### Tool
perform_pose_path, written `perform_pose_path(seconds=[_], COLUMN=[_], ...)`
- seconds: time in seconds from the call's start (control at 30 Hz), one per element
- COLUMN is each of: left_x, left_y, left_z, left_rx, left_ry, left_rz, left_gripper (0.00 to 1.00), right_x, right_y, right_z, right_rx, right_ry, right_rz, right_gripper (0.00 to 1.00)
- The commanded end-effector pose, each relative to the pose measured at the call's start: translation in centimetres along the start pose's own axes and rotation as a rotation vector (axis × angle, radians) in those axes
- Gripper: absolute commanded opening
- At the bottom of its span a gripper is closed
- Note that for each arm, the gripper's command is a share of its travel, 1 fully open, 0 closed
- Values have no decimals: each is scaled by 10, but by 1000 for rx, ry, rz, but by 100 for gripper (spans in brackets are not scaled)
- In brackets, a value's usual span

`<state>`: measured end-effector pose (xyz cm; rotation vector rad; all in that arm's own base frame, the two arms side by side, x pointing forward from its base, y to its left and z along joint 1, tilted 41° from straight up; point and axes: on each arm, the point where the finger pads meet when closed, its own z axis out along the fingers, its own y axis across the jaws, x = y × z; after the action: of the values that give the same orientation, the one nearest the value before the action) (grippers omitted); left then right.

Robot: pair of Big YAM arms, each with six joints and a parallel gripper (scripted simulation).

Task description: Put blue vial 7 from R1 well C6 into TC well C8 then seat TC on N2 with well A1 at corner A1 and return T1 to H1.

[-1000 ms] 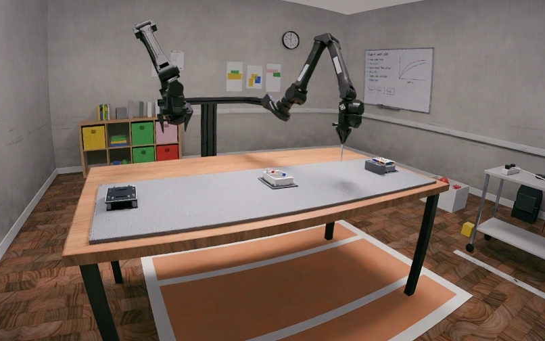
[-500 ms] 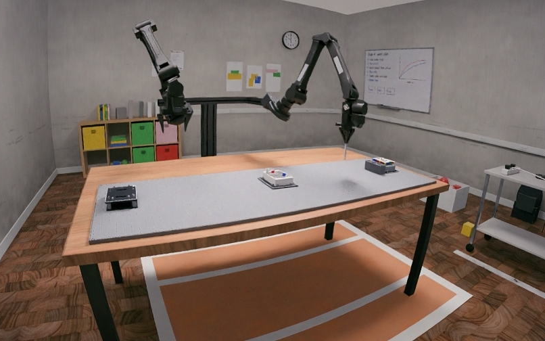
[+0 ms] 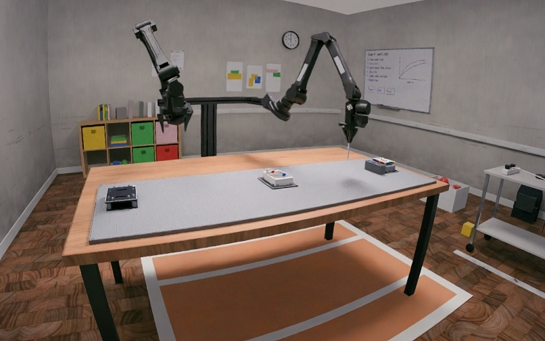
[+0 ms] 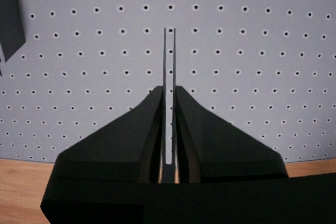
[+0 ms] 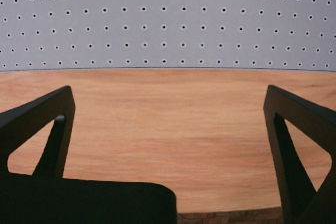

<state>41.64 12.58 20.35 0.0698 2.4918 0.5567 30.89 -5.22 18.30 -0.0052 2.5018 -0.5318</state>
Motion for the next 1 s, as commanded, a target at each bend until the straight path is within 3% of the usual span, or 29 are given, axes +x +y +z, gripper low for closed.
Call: perform_pose_path(seconds=[0.0,0.03,0.3,0.97], left_x=[-15,-9,-14,-9], left_y=[19,16,35,64], left_z=[-13,-5,-15,-13], left_rx=[-20,-12,-23,-23], left_ry=[-31,-9,-34,-29], left_rz=[-5,1,-4,-1], left_gripper=[7,7,7,7], right_x=[-10,-10,-10,-10], right_y=[-3,-3,-3,-3], right_z=[-5,-5,-5,-5], right_rx=[0,0,0,0], right_ry=[-22,-22,-22,-22], right_rz=[14,14,14,14], right_gripper=[100,100,100,100])
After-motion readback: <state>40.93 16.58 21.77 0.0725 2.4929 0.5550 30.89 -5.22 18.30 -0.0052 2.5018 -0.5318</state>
